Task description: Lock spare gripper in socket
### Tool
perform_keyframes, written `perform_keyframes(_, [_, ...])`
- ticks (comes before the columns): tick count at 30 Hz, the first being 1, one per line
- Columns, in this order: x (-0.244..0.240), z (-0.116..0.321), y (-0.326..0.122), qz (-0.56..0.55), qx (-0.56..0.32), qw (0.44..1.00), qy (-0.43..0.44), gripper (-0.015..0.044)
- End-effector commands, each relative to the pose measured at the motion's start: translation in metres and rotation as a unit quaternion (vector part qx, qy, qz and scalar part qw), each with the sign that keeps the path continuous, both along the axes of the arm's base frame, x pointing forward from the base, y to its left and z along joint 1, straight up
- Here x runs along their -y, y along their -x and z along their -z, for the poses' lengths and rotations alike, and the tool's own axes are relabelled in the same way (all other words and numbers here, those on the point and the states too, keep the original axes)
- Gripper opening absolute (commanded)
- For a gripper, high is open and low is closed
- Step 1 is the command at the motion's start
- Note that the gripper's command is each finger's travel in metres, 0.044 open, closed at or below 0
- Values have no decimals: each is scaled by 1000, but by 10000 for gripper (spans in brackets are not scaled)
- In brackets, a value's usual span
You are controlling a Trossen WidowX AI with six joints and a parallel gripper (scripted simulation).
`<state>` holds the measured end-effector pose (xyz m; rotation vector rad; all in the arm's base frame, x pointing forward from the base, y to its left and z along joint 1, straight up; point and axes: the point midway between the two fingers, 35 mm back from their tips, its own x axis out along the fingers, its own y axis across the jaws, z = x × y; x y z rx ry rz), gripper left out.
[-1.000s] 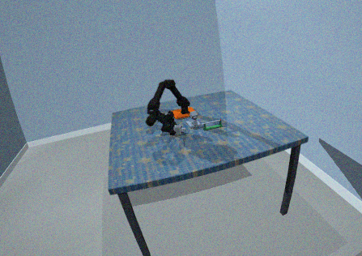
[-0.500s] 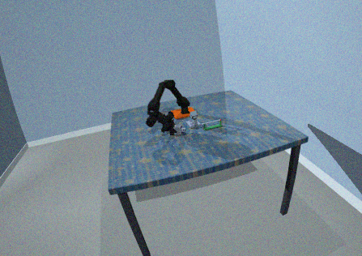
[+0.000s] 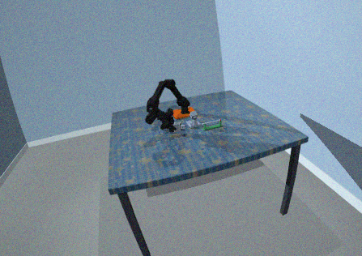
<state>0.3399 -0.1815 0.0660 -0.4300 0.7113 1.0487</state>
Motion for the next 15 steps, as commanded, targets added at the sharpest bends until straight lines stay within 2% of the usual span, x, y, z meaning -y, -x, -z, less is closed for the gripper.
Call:
perform_keyframes(1, [1,-28,-2,10,7,1000,3,0])
perform_keyframes(11, [-3,-85,2,35,-4,999,-4,0])
perform_keyframes(15, [-4,-94,3,38,-5,999,-6,0])
